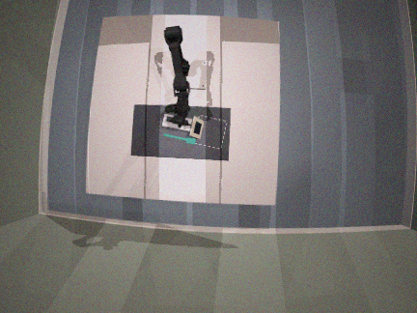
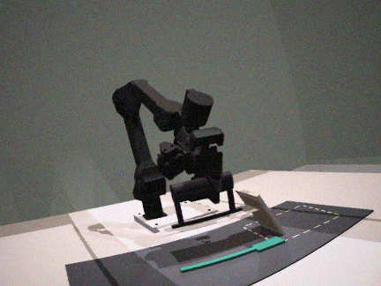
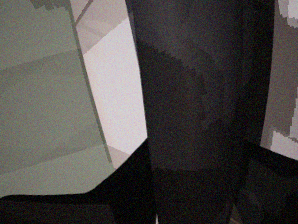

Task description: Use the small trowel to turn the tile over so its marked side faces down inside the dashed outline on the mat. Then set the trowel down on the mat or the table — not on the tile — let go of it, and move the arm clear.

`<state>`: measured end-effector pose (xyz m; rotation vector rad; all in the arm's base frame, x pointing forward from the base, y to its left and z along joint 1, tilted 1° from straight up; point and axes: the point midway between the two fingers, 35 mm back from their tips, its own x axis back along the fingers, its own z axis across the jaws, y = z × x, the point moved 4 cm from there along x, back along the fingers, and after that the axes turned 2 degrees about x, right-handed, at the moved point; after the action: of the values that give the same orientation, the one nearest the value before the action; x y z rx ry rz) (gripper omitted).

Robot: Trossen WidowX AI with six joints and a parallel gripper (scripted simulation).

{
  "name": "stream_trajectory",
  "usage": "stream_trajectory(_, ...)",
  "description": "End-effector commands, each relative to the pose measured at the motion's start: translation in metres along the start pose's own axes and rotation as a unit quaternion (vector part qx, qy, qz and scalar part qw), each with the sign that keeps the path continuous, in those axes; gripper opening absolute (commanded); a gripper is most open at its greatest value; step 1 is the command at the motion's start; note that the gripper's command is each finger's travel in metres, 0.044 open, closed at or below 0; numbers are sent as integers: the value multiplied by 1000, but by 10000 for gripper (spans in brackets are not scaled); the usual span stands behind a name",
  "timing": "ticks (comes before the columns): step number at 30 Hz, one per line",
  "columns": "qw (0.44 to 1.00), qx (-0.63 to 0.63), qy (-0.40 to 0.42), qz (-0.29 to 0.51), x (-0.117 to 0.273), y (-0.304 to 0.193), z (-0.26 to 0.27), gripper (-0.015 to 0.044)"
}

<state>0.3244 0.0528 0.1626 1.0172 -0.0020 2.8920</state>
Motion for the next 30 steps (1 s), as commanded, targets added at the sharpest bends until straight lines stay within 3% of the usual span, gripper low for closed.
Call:
stream_trajectory(1,1000,-4,11,4,3,-9,8,0)
stream_trajectory(30,1000,-5,10,5,0,-40,6,0)
